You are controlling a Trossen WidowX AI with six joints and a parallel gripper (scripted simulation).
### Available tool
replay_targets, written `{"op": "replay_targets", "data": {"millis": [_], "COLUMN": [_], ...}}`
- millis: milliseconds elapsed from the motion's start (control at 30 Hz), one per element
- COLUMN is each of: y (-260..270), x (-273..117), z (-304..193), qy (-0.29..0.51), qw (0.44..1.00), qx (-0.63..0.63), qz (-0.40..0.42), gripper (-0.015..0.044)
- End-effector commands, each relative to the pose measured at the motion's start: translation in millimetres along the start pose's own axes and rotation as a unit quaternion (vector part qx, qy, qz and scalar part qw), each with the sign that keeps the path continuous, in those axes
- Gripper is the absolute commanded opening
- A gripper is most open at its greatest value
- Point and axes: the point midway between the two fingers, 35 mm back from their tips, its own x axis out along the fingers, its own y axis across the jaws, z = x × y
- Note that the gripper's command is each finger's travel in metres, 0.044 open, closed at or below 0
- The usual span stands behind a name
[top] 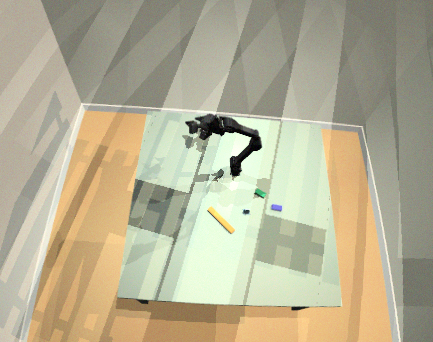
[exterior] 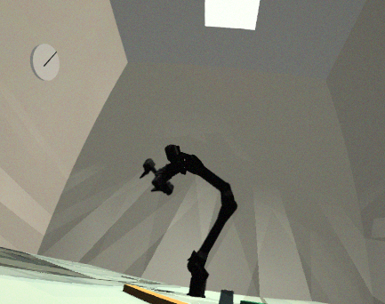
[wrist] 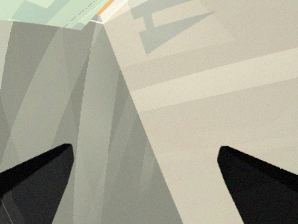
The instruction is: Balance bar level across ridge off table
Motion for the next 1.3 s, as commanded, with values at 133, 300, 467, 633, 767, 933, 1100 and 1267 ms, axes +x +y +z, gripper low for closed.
{"op": "replay_targets", "data": {"millis": [133,300,467,633,767,933,1100,1267], "y": [-16.6,-39.5,-60.9,-80.5,-89.3,-98.4,-110.8,-121.6], "x": [5.0,9.0,9.1,5.4,-0.6,-10.3,-21.9,-37.1], "z": [19.2,48.3,79.2,111.4,136.5,167.5,199.3,233.4], "qy": [-0.032,-0.079,-0.127,-0.175,-0.205,-0.24,-0.283,-0.327], "qw": [0.999,0.996,0.99,0.982,0.976,0.967,0.956,0.942], "qx": [0.007,0.016,0.024,0.029,0.017,0.0,0.002,0.003], "qz": [-0.018,-0.04,-0.058,-0.07,-0.075,-0.08,-0.081,-0.077], "gripper": [0.0315,0.0315,0.0315,0.0315,0.0315,0.0315,0.0315,0.0315]}}
